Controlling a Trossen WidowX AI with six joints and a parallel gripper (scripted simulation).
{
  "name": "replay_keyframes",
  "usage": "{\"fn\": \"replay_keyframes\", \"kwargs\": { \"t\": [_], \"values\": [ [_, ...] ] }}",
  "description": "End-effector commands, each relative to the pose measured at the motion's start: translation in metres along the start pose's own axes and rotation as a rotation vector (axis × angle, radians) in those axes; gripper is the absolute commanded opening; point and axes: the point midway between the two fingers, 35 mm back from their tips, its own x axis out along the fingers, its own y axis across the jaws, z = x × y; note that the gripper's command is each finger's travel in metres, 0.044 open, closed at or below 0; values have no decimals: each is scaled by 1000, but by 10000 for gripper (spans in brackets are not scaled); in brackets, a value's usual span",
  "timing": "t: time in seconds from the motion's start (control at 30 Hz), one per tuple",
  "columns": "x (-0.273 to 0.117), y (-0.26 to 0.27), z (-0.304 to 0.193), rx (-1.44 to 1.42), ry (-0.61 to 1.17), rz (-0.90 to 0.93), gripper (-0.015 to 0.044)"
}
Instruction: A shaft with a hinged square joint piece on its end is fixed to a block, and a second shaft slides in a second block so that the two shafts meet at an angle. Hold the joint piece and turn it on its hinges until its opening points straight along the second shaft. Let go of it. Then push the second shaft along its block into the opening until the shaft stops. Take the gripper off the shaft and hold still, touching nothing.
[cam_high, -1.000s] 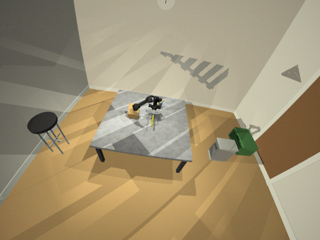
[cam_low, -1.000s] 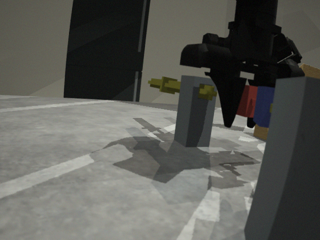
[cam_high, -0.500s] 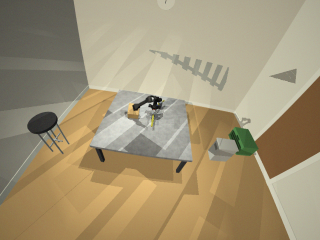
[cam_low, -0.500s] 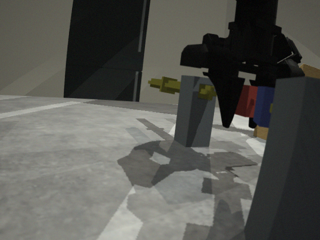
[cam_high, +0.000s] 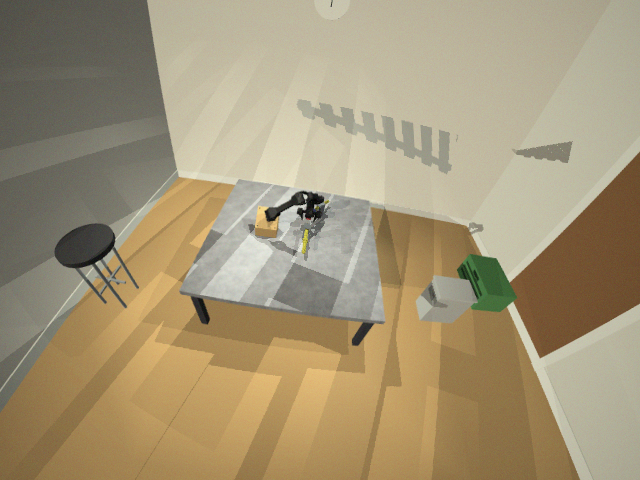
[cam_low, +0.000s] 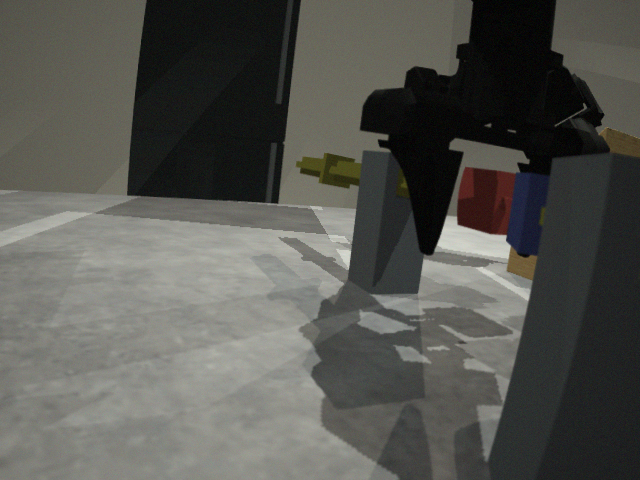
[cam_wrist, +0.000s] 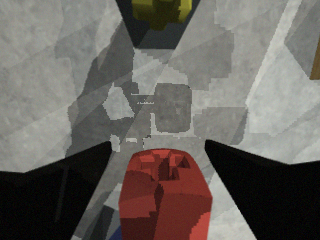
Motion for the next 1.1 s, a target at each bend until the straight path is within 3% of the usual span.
{"fn": "replay_keyframes", "kwargs": {
  "t": [0.0,0.17,0.5,0.8,1.07],
  "values": [
    [0,0,0,1,1,0,440],
    [-2,0,0,1,20,-2,440],
    [-28,0,7,-5,302,2,440],
    [-30,1,7,-28,304,5,440],
    [-51,5,4,-298,266,28,440]
  ]
}}
